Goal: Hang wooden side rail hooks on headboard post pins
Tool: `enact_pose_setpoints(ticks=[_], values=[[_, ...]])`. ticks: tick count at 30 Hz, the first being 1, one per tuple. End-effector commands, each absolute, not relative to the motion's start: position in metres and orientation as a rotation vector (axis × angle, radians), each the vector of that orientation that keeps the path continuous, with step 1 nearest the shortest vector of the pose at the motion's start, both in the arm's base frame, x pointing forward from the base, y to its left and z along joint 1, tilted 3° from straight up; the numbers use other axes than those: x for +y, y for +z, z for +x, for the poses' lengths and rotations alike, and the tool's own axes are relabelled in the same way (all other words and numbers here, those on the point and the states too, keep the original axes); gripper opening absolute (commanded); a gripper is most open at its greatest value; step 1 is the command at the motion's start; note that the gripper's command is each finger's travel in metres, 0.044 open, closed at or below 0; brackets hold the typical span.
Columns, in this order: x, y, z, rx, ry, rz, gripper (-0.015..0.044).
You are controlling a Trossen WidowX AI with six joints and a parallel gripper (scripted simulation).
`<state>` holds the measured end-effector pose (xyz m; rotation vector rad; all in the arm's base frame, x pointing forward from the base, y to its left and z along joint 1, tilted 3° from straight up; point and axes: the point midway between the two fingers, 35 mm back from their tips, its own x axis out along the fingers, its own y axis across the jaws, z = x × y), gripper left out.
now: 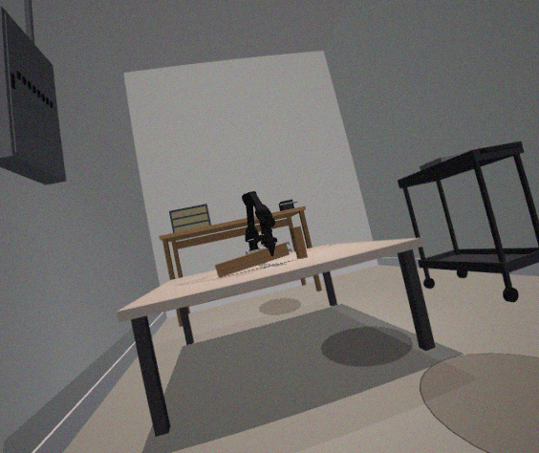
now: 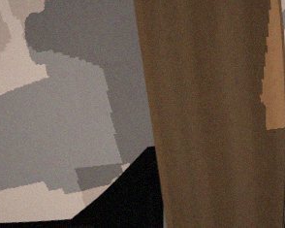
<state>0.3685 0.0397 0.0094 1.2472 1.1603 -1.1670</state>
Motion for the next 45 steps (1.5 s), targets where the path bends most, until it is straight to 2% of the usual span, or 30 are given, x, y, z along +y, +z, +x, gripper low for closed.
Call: enact_pose_setpoints(ticks=[1,45], values=[[0.0407,0.0105,0.3701,1.155,-1.162,1.253,0.0],[0.0457,0.0111,0.3707,1.155,-1.162,1.253,0.0]])
